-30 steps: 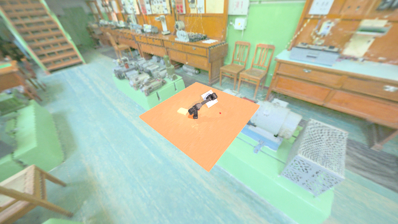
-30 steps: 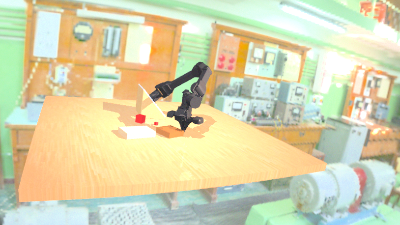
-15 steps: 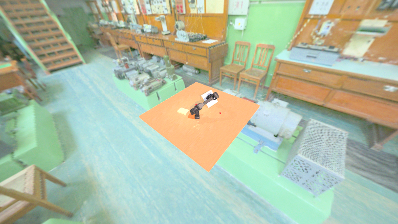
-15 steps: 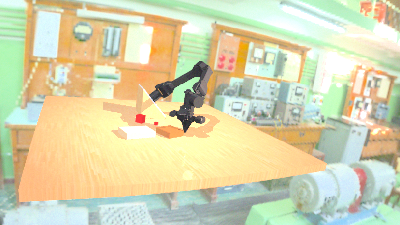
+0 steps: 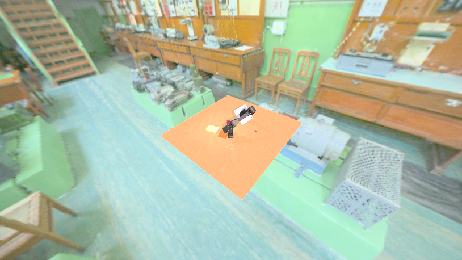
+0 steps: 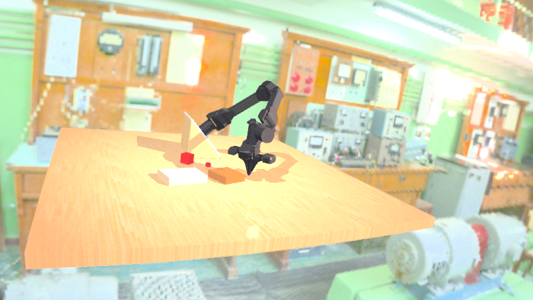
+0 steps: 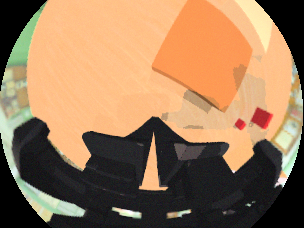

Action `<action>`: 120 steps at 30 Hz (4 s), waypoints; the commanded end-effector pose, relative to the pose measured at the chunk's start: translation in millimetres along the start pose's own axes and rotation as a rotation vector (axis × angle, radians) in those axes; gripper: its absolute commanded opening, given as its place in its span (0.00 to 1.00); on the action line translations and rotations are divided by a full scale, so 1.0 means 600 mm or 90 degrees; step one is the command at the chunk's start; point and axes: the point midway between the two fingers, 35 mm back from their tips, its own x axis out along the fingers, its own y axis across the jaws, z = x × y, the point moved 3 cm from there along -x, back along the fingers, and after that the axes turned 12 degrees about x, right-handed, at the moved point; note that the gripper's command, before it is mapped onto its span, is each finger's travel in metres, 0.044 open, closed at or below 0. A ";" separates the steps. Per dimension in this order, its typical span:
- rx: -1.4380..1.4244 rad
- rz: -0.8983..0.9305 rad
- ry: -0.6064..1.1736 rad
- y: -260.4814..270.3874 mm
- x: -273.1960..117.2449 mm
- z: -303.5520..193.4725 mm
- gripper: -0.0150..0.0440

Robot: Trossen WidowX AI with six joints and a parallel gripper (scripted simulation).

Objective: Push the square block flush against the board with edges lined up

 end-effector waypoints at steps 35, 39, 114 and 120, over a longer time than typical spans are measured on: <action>-0.538 -0.006 -0.004 0.063 -0.094 0.163 0.25; -0.626 -0.006 -0.004 0.066 -0.094 0.191 0.25; -0.789 -0.005 -0.003 0.001 0.000 0.242 0.25; -0.789 -0.006 -0.003 -0.008 0.000 0.241 0.25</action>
